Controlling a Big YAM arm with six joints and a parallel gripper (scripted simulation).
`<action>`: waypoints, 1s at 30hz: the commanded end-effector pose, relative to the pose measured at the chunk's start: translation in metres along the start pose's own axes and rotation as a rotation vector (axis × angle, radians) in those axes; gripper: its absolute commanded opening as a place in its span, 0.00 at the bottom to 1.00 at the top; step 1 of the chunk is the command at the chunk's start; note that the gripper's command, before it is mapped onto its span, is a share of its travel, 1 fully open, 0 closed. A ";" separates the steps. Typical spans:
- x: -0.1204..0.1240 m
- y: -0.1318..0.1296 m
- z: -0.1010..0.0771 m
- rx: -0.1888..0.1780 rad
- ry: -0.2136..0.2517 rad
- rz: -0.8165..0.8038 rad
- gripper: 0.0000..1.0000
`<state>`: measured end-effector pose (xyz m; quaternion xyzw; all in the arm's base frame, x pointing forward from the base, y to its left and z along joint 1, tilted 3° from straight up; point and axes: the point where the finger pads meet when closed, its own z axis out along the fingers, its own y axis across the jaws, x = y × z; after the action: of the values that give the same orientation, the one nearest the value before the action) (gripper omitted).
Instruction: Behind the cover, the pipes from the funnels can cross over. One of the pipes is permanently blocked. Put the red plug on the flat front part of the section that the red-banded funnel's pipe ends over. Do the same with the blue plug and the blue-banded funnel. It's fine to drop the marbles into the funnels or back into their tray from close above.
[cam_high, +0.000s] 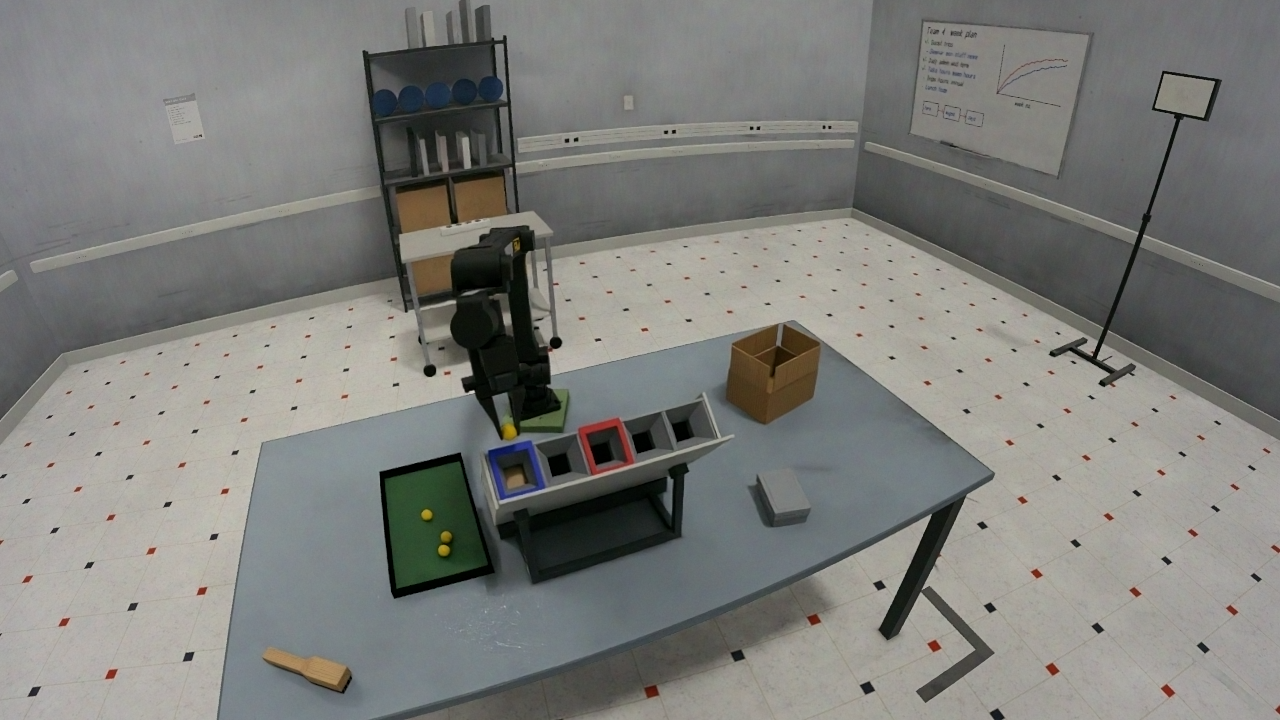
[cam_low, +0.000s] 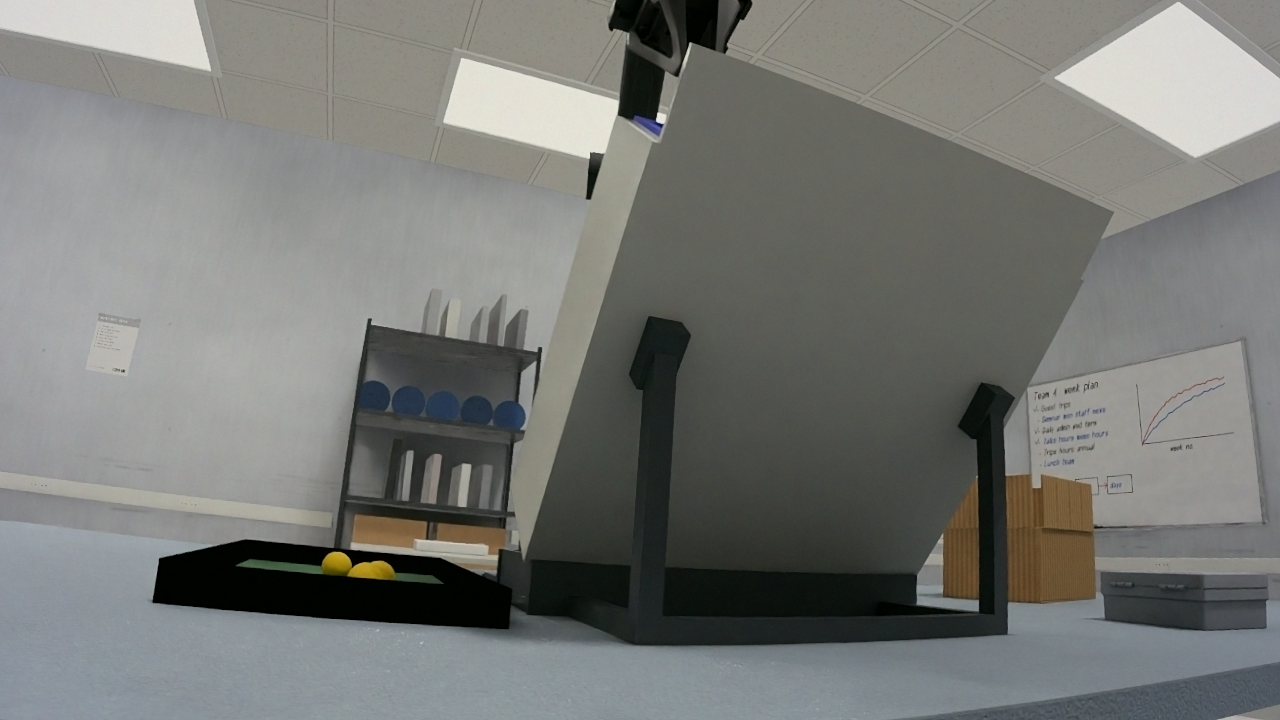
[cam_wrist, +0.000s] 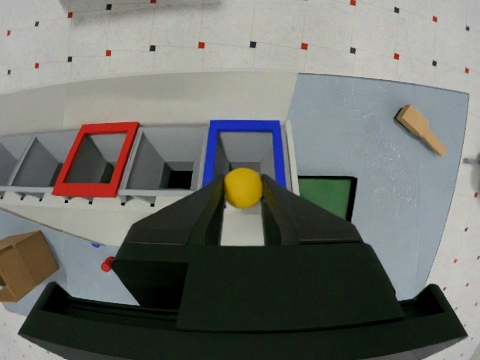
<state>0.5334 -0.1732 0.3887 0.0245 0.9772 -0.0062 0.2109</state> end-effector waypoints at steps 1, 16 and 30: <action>-0.020 0.000 -0.018 0.011 -0.038 -0.002 0.00; -0.020 0.000 -0.018 0.019 -0.063 -0.003 0.00; -0.019 0.000 -0.018 0.022 -0.074 -0.002 0.00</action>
<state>0.5408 -0.1762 0.3944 0.0250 0.9742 -0.0114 0.2241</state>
